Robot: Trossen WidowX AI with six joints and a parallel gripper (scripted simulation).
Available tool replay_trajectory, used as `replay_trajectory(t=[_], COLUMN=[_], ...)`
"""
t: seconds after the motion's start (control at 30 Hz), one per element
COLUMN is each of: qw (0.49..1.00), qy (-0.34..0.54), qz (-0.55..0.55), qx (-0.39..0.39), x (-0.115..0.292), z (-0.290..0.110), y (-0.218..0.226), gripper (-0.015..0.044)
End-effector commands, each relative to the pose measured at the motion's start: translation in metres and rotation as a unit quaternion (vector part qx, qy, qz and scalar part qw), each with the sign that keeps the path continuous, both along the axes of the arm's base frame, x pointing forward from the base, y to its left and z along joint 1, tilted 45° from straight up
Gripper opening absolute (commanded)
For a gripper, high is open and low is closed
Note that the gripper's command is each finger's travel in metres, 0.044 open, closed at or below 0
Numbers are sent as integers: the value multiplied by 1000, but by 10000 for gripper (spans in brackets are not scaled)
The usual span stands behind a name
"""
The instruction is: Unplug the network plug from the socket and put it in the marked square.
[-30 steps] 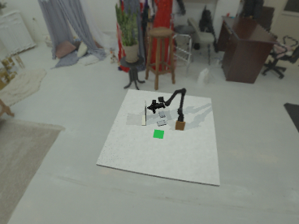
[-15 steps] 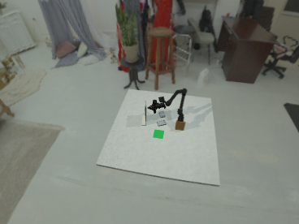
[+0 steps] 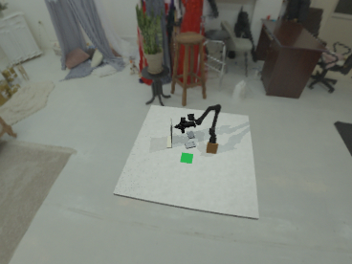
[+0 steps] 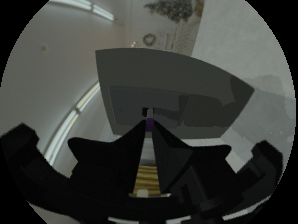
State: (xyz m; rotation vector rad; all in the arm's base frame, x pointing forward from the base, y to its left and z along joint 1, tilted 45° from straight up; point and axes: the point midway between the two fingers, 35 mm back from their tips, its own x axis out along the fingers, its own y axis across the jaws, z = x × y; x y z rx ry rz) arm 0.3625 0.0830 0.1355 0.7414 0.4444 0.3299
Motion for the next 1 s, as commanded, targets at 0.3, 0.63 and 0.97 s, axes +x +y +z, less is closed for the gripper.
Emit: replay_trajectory(t=[0.3,0.63,0.97], qw=[1000,1000,1000], qy=[4,4,4], qz=[2,2,2], qx=[0,0,0], x=[-7,-10,-14], z=[0,1,3], y=[-3,-5,-7], gripper=[0,0,0])
